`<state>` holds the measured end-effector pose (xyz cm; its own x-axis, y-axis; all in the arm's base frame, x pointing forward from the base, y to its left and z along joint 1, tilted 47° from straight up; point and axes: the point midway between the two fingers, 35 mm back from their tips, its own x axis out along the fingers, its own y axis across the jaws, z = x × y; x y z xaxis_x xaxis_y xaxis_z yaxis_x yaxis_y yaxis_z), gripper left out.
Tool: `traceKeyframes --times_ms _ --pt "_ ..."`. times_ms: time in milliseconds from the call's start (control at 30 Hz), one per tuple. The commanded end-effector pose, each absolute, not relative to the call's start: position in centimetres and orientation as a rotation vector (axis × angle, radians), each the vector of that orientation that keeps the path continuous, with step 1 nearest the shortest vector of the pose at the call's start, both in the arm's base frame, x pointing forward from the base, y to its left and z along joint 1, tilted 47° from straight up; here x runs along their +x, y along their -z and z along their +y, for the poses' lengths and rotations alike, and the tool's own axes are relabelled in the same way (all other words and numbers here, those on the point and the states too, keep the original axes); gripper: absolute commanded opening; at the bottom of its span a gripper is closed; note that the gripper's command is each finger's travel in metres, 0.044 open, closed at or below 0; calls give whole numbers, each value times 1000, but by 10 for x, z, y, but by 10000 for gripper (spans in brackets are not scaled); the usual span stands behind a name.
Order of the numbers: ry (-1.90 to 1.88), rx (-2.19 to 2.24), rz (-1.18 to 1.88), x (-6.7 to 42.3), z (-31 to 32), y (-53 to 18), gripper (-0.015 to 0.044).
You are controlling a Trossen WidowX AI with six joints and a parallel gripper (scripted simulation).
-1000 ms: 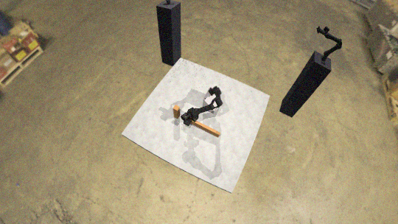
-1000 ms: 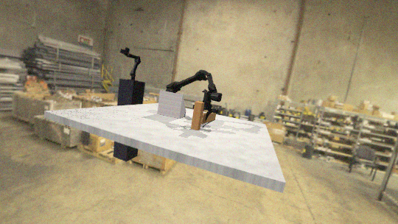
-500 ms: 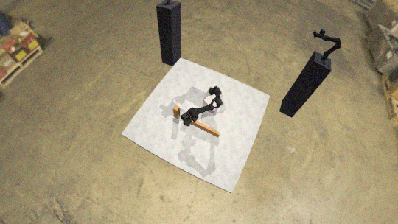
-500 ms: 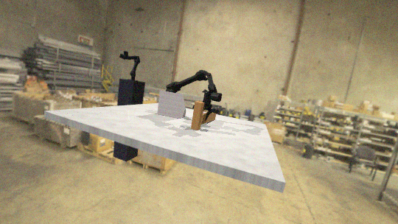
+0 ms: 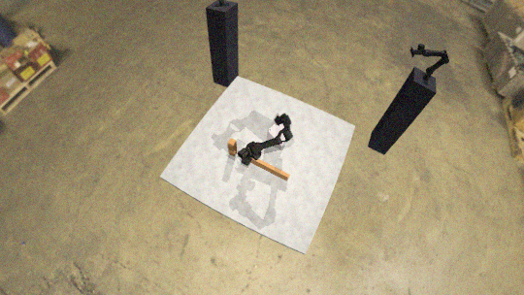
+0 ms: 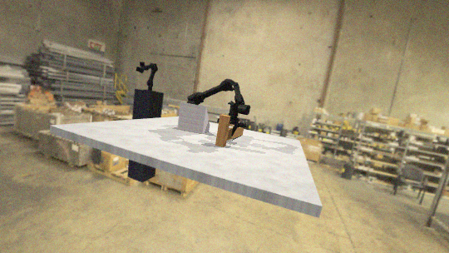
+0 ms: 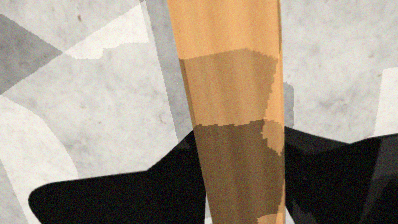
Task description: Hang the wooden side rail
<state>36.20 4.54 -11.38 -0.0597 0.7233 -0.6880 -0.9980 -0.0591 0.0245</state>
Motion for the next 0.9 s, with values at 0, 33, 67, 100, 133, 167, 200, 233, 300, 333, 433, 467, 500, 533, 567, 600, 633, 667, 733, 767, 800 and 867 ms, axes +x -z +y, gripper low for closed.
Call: traceKeyframes --times_ms 0,33,67,100,133,167,200,233,300,333,433,467,500,533,567,600,633,667,733,767,800,867 --pt "-1544 -598 601 363 41 114 0" --pt "-1544 -598 601 363 41 114 0" --pt "-1544 -598 601 363 41 115 0" --pt "-1544 -598 601 363 41 115 0" --pt "-1544 -598 601 363 41 115 0" --pt "-1544 -598 601 363 41 115 0" --pt "-1544 -598 601 363 41 115 0" --pt "-1544 -598 601 363 41 115 0" --pt "-1544 -598 601 363 41 115 0" --pt "-1544 -598 601 363 40 115 0" --pt "-1544 -598 601 363 40 115 0" --pt "-1544 -598 601 363 40 115 0" --pt "-1544 -598 601 363 40 115 0" --pt "-1544 -598 601 363 39 115 0" --pt "-1544 -598 601 363 39 115 0" --pt "-1544 -598 601 363 39 115 0" --pt "-1544 -598 601 362 39 115 0" --pt "-1544 -598 601 362 39 115 0" --pt "-1544 -598 601 363 39 116 0" --pt "-1544 -598 601 363 39 116 0" --pt "-1544 -598 601 363 39 116 0" --pt "-1544 -598 601 363 40 116 0"
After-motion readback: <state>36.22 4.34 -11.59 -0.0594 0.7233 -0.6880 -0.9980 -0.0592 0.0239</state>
